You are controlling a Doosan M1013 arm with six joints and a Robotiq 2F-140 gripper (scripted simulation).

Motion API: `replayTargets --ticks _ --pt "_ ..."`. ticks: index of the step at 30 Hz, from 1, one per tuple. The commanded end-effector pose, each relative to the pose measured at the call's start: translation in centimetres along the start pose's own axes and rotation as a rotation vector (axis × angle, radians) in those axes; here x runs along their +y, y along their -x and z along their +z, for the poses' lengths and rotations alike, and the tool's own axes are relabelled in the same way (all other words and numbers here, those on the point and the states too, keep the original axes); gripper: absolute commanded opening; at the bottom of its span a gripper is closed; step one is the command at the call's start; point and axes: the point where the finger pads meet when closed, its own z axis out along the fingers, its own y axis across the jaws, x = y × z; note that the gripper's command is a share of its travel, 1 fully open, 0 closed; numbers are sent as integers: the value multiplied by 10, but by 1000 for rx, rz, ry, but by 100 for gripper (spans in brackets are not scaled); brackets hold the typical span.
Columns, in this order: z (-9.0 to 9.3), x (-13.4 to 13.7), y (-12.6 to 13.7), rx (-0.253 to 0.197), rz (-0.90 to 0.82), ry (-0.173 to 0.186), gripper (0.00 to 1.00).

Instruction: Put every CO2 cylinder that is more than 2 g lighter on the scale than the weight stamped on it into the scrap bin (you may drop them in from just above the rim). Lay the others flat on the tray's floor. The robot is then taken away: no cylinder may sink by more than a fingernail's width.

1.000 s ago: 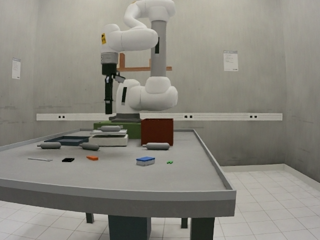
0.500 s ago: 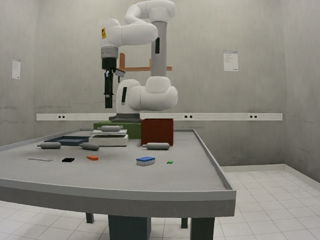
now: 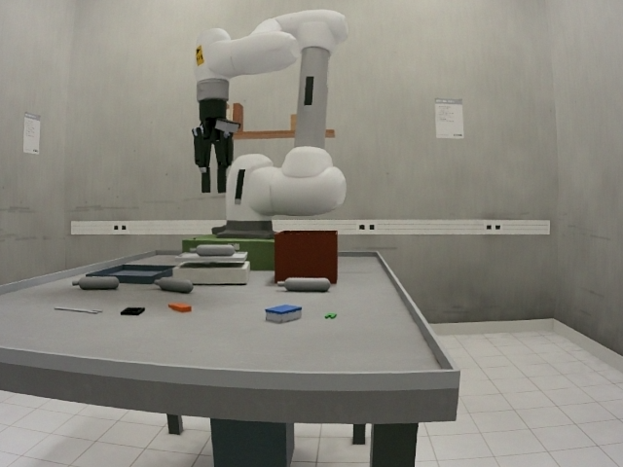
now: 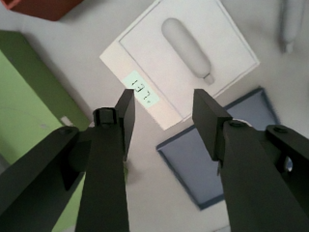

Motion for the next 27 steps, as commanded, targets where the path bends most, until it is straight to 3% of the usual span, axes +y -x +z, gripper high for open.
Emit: replayTargets --ticks 1,10,12,13,27 --pt "-22 -21 17 -13 279 10 39" --pt "-30 -31 24 -16 740 18 39" --pt "-30 -31 24 -16 740 18 39" --pt "-30 -31 24 -30 856 26 39" --pt "-30 -31 24 -30 856 26 39"
